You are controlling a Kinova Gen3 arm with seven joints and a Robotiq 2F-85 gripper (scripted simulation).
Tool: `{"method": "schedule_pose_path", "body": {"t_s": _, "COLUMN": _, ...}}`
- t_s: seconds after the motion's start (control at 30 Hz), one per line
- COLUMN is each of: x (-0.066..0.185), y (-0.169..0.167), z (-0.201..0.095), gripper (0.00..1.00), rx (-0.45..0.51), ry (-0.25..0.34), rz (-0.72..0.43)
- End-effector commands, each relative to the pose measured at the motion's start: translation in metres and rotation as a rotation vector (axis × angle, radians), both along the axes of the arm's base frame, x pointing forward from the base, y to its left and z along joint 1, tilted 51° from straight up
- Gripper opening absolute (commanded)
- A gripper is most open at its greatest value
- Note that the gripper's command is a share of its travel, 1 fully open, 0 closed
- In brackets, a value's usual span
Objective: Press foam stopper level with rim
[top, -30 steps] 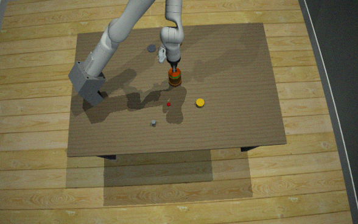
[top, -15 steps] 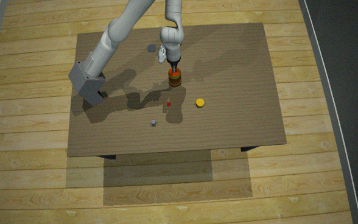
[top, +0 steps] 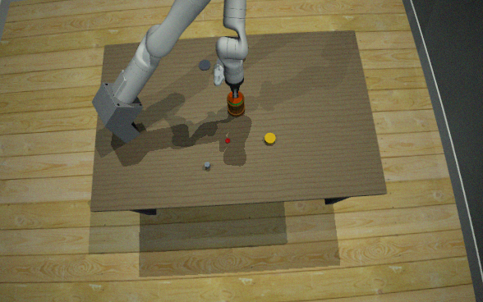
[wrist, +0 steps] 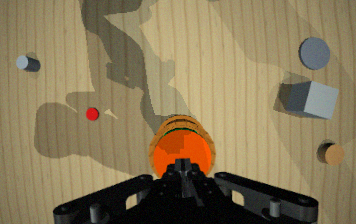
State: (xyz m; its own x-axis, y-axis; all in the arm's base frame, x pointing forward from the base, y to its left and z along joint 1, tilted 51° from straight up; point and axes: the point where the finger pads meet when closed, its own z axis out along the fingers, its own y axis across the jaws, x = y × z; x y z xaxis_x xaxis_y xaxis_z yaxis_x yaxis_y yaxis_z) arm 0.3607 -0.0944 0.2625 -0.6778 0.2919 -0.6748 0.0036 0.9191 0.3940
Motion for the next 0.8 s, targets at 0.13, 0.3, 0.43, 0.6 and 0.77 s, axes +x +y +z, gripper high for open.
{"method": "schedule_pose_path", "body": {"t_s": 0.13, "x": 0.007, "y": 0.003, "z": -0.007, "gripper": 0.0, "rx": 0.001, "ry": 0.002, "rz": 0.0}}
{"method": "schedule_pose_path", "body": {"t_s": 0.3, "x": 0.012, "y": 0.005, "z": -0.011, "gripper": 0.0, "rx": 0.001, "ry": 0.002, "rz": 0.0}}
{"method": "schedule_pose_path", "body": {"t_s": 0.43, "x": 0.018, "y": 0.007, "z": -0.016, "gripper": 0.0, "rx": 0.001, "ry": 0.002, "rz": 0.0}}
{"method": "schedule_pose_path", "body": {"t_s": 0.6, "x": 0.019, "y": 0.007, "z": -0.017, "gripper": 0.0, "rx": 0.001, "ry": 0.002, "rz": 0.0}}
{"method": "schedule_pose_path", "body": {"t_s": 0.77, "x": 0.019, "y": 0.007, "z": -0.017, "gripper": 0.0, "rx": 0.001, "ry": 0.002, "rz": 0.0}}
